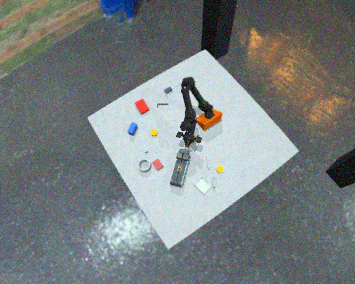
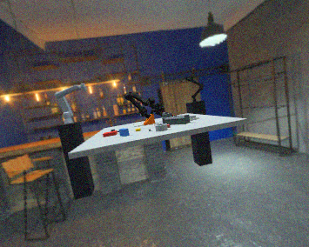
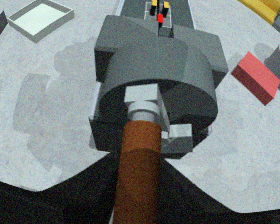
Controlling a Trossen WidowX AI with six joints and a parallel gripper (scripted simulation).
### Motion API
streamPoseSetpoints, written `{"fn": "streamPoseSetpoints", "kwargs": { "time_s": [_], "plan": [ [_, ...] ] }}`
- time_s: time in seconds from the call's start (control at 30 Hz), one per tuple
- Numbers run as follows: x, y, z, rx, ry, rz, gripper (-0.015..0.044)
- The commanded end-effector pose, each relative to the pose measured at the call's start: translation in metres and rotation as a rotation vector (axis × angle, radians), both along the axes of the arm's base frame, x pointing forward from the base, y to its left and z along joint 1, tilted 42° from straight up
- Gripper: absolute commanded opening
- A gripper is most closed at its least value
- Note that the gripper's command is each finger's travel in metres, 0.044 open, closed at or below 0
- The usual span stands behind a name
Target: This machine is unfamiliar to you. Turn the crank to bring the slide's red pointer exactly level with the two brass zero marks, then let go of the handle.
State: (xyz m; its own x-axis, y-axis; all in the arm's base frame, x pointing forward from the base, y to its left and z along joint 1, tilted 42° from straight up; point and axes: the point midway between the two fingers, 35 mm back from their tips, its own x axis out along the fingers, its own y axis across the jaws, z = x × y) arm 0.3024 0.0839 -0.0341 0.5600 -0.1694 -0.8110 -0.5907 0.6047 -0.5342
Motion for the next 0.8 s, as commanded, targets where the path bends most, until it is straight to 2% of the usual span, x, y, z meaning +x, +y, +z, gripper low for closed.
{"fn": "streamPoseSetpoints", "kwargs": {
  "time_s": [0.0, 0.77],
  "plan": [
    [-0.0052, 0.0026, -0.0073, 0.007, 0.022, 0.009, 0.0],
    [-0.0089, 0.0014, -0.0163, 0.008, 0.022, 0.009, 0.0]
  ]
}}
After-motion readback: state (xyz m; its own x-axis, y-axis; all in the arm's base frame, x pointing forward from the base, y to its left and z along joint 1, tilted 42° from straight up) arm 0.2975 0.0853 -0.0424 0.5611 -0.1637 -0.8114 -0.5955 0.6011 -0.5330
